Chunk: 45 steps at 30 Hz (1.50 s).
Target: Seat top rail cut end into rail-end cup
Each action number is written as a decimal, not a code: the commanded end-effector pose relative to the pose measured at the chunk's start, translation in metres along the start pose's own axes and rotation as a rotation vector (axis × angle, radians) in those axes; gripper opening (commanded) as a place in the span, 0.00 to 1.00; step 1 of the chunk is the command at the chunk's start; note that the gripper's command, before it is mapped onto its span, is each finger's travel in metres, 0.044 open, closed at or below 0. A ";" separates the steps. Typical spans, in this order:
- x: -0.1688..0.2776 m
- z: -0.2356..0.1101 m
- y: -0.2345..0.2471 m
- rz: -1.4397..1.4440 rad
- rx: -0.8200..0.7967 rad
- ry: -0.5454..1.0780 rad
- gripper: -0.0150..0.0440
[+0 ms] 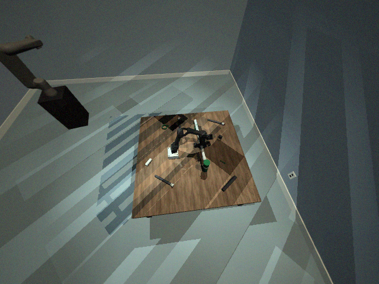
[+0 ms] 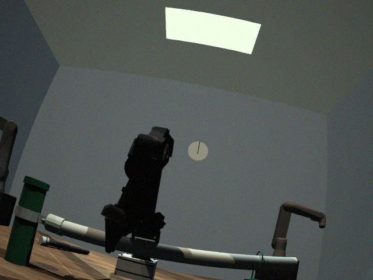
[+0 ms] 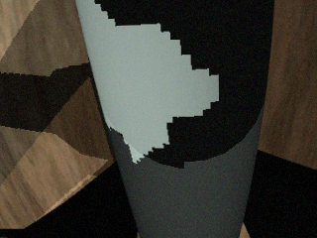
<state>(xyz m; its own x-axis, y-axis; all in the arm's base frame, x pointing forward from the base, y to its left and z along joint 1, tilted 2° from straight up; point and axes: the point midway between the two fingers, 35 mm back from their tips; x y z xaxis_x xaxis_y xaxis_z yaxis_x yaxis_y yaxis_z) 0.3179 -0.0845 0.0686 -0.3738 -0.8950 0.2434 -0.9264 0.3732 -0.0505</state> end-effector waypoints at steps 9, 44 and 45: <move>0.012 0.000 -0.004 0.002 0.007 0.009 0.25; 0.014 -0.002 -0.004 -0.003 -0.001 -0.001 0.79; 0.012 -0.005 -0.004 -0.003 -0.001 -0.001 0.83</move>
<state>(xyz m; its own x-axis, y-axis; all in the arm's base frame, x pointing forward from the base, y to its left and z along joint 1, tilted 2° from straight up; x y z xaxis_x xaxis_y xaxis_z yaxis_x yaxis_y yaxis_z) 0.3154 -0.1006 0.0720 -0.3713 -0.8959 0.2439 -0.9272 0.3716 -0.0465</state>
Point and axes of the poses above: the point midway between the two fingers, 35 mm back from their tips, its own z axis out along the fingers, its own y axis across the jaws, x = y × z, and after that the axes turned 14 degrees about z, right-handed
